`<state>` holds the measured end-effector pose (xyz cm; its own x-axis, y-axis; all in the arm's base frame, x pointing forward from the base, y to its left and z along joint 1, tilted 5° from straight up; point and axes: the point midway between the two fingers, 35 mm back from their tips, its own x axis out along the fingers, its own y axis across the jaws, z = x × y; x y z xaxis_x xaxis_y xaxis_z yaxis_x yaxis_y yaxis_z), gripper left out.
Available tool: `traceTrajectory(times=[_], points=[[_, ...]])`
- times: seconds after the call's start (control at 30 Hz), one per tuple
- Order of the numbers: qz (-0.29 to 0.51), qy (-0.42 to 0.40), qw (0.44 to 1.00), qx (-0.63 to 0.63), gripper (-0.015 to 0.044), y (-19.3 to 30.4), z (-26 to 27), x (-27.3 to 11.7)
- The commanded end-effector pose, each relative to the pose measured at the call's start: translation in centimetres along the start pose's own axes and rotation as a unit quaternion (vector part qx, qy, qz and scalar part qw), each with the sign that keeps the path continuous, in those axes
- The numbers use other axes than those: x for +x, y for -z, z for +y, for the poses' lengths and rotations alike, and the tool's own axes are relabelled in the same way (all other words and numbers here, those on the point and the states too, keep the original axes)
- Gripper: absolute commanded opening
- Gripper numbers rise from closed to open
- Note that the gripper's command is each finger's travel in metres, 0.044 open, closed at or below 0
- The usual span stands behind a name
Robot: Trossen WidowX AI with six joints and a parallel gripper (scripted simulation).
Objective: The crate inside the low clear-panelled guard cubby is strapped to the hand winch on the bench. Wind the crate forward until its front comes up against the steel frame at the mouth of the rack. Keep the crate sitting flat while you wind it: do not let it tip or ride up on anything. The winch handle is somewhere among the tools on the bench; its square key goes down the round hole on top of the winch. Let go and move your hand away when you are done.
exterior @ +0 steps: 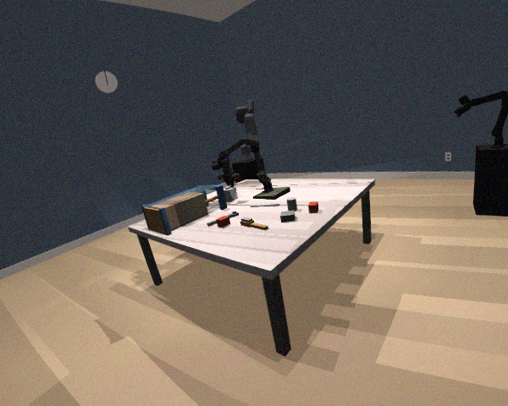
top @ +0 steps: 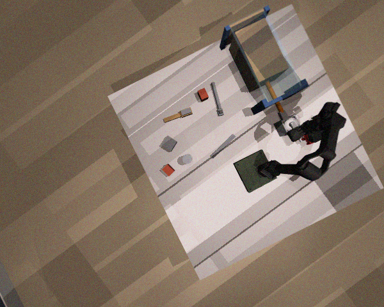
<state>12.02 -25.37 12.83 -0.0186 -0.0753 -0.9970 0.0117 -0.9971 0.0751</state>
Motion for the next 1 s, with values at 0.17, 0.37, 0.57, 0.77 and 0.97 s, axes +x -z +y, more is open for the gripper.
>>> traceTrajectory(times=[0.17,0.37,0.57,0.77,0.97], points=[[0.001,0.008,0.999,0.036,0.0000,0.02,-0.41,0.44],[0.001,0.007,1.000,0.018,0.0000,0.01,-0.24,0.45],[0.000,0.007,1.000,0.016,0.0000,0.01,-0.22,0.45],[0.001,0.008,0.999,0.035,0.0000,0.01,-0.38,0.45],[0.001,0.008,0.999,0.037,0.0000,0.01,-0.41,0.46]])
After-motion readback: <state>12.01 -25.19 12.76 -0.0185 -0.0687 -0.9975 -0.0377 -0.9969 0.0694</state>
